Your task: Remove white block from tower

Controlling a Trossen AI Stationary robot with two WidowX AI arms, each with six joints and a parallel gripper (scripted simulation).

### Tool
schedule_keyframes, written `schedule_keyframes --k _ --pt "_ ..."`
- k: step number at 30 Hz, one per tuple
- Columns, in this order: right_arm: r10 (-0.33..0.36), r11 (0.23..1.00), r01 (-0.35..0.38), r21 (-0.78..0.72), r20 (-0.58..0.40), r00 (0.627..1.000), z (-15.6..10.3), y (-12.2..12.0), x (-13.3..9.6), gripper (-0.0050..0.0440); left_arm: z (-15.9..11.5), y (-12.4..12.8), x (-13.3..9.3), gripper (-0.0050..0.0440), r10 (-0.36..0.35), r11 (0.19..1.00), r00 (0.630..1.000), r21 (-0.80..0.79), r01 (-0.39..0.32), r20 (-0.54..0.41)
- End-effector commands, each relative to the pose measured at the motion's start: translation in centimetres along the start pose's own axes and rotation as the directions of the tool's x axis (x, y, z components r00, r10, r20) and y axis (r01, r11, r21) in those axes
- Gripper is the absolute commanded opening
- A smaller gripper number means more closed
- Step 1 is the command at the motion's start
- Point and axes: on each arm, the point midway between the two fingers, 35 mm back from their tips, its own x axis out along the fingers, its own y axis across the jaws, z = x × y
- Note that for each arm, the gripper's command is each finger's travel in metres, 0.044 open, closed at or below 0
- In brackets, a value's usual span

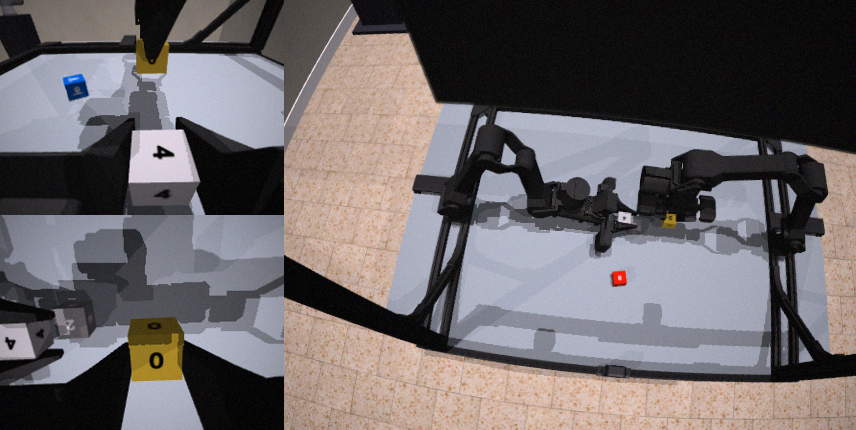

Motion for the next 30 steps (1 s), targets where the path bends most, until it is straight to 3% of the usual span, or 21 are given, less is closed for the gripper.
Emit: schedule_keyframes --k 1,10,17,21,27,30 --pt "0.002 1.000 -0.002 -0.002 -0.002 1.000 0.0 0.0 0.0 0.0000 -0.3 0.1 -2.2 0.0000 0.001 1.000 1.000 0.007 -0.001 -0.003" --pt "0.002 1.000 -0.002 -0.002 -0.002 1.000 0.0 0.0 0.0 0.0000 -1.2 0.1 -6.5 0.0000 0.000 1.000 1.000 0.018 0.000 -0.011" --pt "0.002 1.000 -0.002 -0.002 -0.002 1.000 0.0 0.0 0.0 0.0000 -1.6 0.0 -8.6 0.0000 0.000 1.000 1.000 0.023 0.001 -0.015" --pt "0.002 1.000 -0.002 -0.002 -0.002 1.000 0.0 0.0 0.0 0.0000 -1.7 0.0 -8.6 0.0000 0.000 1.000 1.000 0.023 0.001 -0.016" --pt "0.002 1.000 -0.002 -0.002 -0.002 1.000 0.0 0.0 0.0 0.0000 -5.0 0.1 -7.7 0.0000 0.000 1.000 0.999 0.023 0.001 -0.043" --pt "0.002 1.000 -0.002 -0.002 -0.002 1.000 0.0 0.0 0.0 0.0000 -5.3 0.1 -7.7 0.0000 -0.001 1.000 0.999 0.023 0.002 -0.045"
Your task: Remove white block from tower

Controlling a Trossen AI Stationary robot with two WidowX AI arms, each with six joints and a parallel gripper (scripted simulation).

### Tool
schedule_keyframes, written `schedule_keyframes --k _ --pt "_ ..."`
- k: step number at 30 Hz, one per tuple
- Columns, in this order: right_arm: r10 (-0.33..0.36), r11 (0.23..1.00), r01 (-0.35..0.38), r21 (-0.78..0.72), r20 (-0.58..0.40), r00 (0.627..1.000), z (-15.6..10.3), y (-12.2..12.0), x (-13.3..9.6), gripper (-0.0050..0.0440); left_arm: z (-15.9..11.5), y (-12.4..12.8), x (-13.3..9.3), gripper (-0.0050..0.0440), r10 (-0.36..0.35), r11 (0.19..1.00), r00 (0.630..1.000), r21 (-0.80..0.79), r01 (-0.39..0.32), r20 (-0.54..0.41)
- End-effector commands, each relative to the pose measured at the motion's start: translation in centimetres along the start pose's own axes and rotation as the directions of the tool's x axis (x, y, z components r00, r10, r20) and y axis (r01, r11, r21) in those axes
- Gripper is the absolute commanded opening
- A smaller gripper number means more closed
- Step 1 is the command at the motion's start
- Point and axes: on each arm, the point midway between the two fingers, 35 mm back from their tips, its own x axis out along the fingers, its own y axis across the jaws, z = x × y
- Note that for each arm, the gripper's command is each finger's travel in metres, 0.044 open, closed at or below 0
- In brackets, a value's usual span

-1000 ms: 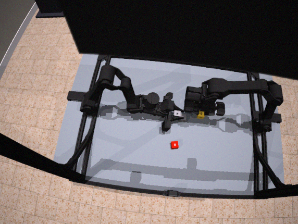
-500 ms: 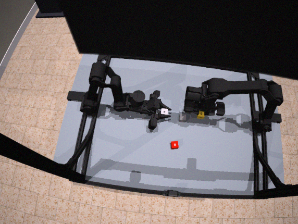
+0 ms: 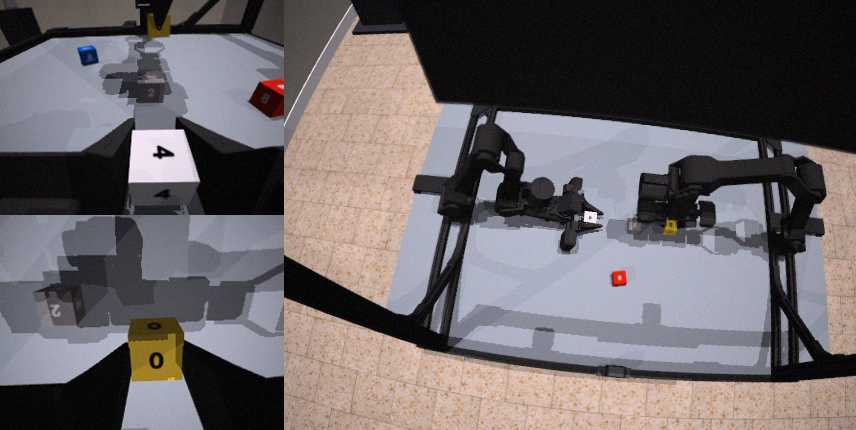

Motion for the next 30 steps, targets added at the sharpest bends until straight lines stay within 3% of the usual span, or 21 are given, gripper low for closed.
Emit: schedule_keyframes --k 1,14,16,20,23,30 --pt "0.030 0.999 -0.031 0.022 0.031 0.999 1.3 0.3 -0.9 0.0000 -1.2 -0.1 0.2 0.0000 -0.006 1.000 1.000 0.002 0.006 -0.009" --pt "0.030 0.999 -0.031 0.022 0.031 0.999 1.3 0.3 -0.9 0.0000 -1.0 -0.1 -0.5 0.0312 -0.006 1.000 1.000 0.002 0.006 -0.008" --pt "0.030 0.999 -0.031 0.022 0.031 0.999 1.3 0.3 -0.9 0.0000 -1.0 -0.1 -0.5 0.0312 -0.006 1.000 1.000 0.002 0.006 -0.008" --pt "0.030 0.999 -0.031 0.022 0.031 0.999 1.3 0.3 -0.9 0.0000 -0.2 -0.1 -5.0 0.0400 -0.005 1.000 1.000 0.002 0.005 -0.006" --pt "0.030 0.999 -0.031 0.022 0.031 0.999 1.3 0.3 -0.9 0.0000 -0.1 -0.1 -6.7 0.0400 -0.005 1.000 1.000 0.002 0.005 -0.005" --pt "0.030 0.999 -0.031 0.022 0.031 0.999 1.3 0.4 -1.0 0.0000 -0.1 -0.1 -6.7 0.0400 -0.005 1.000 1.000 0.002 0.005 -0.005"
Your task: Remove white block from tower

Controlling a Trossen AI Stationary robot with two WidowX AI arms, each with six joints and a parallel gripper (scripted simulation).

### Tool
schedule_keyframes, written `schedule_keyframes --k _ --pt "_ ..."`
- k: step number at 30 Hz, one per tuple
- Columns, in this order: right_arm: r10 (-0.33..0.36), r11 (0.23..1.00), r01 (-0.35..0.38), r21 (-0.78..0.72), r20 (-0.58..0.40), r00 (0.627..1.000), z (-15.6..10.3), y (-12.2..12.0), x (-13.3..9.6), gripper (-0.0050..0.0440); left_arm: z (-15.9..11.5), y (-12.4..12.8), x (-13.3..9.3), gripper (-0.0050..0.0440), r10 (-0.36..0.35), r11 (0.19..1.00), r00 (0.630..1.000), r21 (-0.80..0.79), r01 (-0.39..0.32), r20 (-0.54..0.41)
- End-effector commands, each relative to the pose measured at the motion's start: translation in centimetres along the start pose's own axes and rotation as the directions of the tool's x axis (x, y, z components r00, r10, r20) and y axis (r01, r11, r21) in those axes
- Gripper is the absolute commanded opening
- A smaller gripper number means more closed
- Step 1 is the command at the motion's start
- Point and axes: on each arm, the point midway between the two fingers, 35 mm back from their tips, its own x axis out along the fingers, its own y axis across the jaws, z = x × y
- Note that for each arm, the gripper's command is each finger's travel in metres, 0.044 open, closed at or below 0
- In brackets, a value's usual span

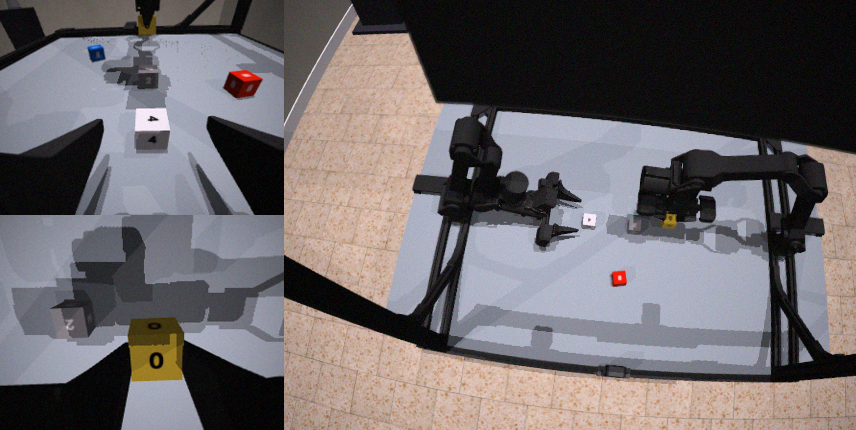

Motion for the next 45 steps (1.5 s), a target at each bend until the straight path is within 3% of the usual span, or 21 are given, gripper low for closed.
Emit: schedule_keyframes --k 1,3,14,21,27,42,45 --pt "0.004 1.000 -0.004 -0.002 0.001 1.000 0.0 0.6 -0.2 0.0000 0.1 -0.1 -0.5 0.0400 -0.005 1.000 1.000 0.002 0.005 0.002" --pt "0.004 1.000 -0.004 -0.002 0.001 1.000 0.0 0.6 -0.2 0.0000 0.1 -0.1 -0.5 0.0400 -0.005 1.000 1.000 0.002 0.005 0.002" --pt "0.004 1.000 -0.004 -0.002 0.001 1.000 0.0 8.0 -0.1 0.0000 0.1 -0.1 -0.5 0.0400 -0.005 1.000 1.000 0.002 0.005 0.002" --pt "0.004 1.000 -0.004 -0.002 0.001 1.000 0.0 8.1 0.0 0.0000 0.1 -0.1 -0.5 0.0400 -0.005 1.000 1.000 0.002 0.005 0.002" --pt "0.004 1.000 -0.004 -0.002 0.001 1.000 0.0 8.1 3.8 0.0000 0.1 -0.1 -0.5 0.0400 -0.005 1.000 1.000 0.002 0.005 0.002" --pt "0.004 1.000 -0.004 -0.002 0.001 1.000 0.0 8.1 3.8 0.0000 0.1 -0.1 -0.5 0.0400 -0.005 1.000 1.000 0.002 0.005 0.002" --pt "0.004 1.000 -0.004 -0.002 0.001 1.000 0.0 8.1 3.8 0.0072 0.1 -0.1 -0.5 0.0400 -0.005 1.000 1.000 0.002 0.005 0.002"
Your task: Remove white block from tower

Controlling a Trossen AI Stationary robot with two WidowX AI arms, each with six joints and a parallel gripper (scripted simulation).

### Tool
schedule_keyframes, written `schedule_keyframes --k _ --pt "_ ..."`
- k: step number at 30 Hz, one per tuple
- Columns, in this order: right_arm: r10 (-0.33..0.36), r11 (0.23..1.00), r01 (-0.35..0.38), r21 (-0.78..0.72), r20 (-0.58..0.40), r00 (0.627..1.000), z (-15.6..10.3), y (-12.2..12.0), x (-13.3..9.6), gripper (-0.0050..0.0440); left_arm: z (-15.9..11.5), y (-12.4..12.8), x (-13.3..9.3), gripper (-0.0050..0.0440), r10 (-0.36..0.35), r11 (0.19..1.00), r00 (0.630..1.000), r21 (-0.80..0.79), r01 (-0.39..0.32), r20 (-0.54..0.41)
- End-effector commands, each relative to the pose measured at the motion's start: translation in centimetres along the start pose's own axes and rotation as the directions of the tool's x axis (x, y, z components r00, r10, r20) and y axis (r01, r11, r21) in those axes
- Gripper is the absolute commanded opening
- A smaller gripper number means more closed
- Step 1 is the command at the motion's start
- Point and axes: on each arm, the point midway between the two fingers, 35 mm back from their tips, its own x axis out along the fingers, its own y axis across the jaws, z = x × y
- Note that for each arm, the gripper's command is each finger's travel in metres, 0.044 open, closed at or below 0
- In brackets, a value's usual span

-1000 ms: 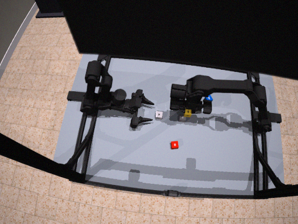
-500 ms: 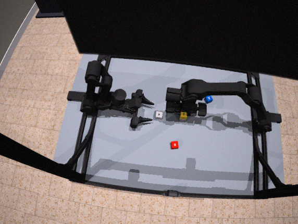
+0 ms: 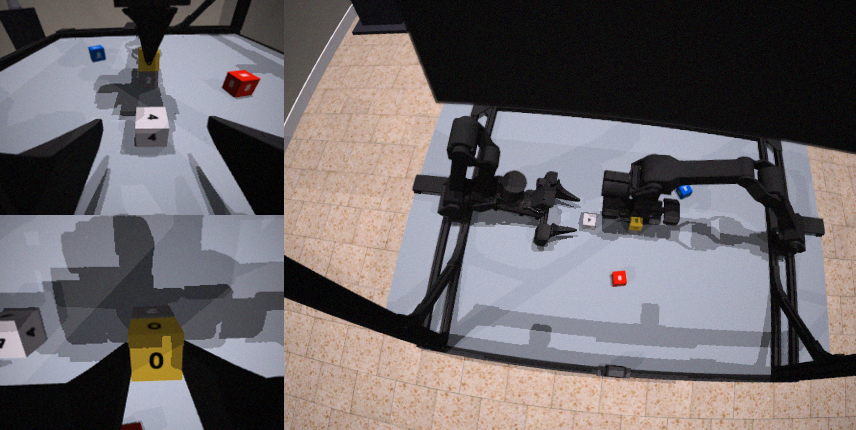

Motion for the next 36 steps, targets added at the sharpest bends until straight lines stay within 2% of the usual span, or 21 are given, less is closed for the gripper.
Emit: schedule_keyframes --k 1,7,9,12,16,36 --pt "-0.001 1.000 0.001 0.001 0.001 1.000 0.0 0.0 0.2 0.0096 0.0 -0.1 0.0 0.0400 -0.005 1.000 1.000 0.002 0.005 0.001" --pt "-0.001 1.000 0.001 0.001 0.001 1.000 0.0 0.0 0.2 0.0240 0.0 -0.1 0.0 0.0400 -0.005 1.000 1.000 0.002 0.005 0.001" --pt "-0.001 1.000 0.001 0.001 0.001 1.000 0.0 0.0 0.2 0.0240 0.0 -0.1 0.0 0.0400 -0.005 1.000 1.000 0.002 0.005 0.001" --pt "-0.001 1.000 0.001 0.001 0.001 1.000 0.0 0.0 -1.0 0.0312 0.0 -0.1 0.0 0.0400 -0.005 1.000 1.000 0.002 0.005 0.001" --pt "-0.001 1.000 0.001 0.001 0.001 1.000 0.0 0.0 -1.2 0.0400 0.0 -0.1 0.0 0.0400 -0.005 1.000 1.000 0.002 0.005 0.001" --pt "-0.001 1.000 0.001 0.001 0.001 1.000 0.0 0.0 -1.2 0.0400 0.0 -0.1 0.0 0.0400 -0.005 1.000 1.000 0.002 0.005 0.001"
